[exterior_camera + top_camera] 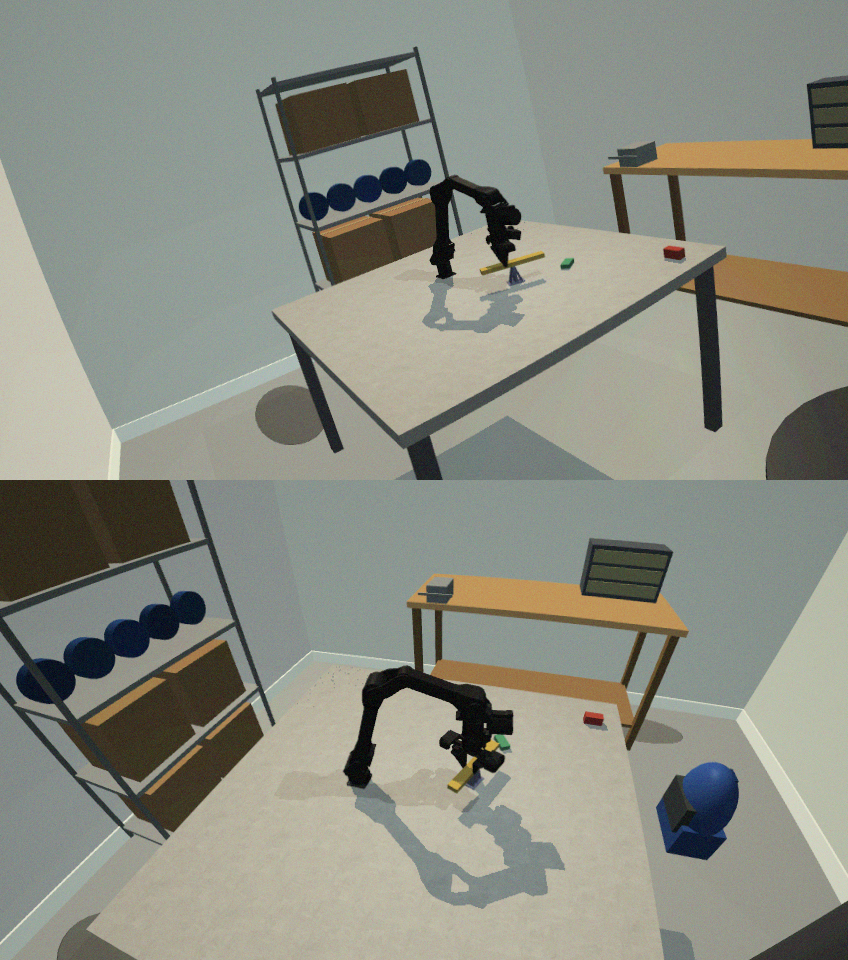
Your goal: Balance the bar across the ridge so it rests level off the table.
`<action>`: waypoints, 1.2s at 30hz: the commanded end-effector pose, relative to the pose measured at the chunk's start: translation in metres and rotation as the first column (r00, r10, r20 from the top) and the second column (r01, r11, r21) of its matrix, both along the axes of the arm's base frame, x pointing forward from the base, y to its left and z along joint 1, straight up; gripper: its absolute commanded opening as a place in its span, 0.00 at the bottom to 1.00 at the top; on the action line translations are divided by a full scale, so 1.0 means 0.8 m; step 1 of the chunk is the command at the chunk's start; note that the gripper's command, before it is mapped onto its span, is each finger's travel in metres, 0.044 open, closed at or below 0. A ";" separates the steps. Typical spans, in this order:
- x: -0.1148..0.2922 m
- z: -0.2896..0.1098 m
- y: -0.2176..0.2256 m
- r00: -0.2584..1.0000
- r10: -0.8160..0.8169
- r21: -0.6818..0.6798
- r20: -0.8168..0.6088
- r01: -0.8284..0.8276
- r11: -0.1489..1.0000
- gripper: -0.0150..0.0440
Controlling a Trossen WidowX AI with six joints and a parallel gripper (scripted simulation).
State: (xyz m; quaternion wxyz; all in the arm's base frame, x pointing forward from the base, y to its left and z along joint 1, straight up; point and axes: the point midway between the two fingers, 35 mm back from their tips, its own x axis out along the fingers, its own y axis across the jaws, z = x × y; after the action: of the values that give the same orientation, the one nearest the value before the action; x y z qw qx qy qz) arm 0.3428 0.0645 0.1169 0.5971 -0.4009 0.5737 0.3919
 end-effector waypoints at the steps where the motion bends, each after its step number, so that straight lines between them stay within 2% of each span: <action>1: 0.000 0.000 0.000 1.000 0.004 -0.002 -0.002 -0.004 1.000 0.25; 35: 0.000 0.000 0.000 1.000 0.000 0.000 0.000 0.000 1.000 0.25; 36: 0.000 0.000 0.000 1.000 0.000 0.000 0.000 0.000 1.000 0.30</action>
State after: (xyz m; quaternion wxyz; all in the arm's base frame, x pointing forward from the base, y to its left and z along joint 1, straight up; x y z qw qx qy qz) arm 0.3428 0.0645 0.1169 0.5971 -0.4009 0.5737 0.3919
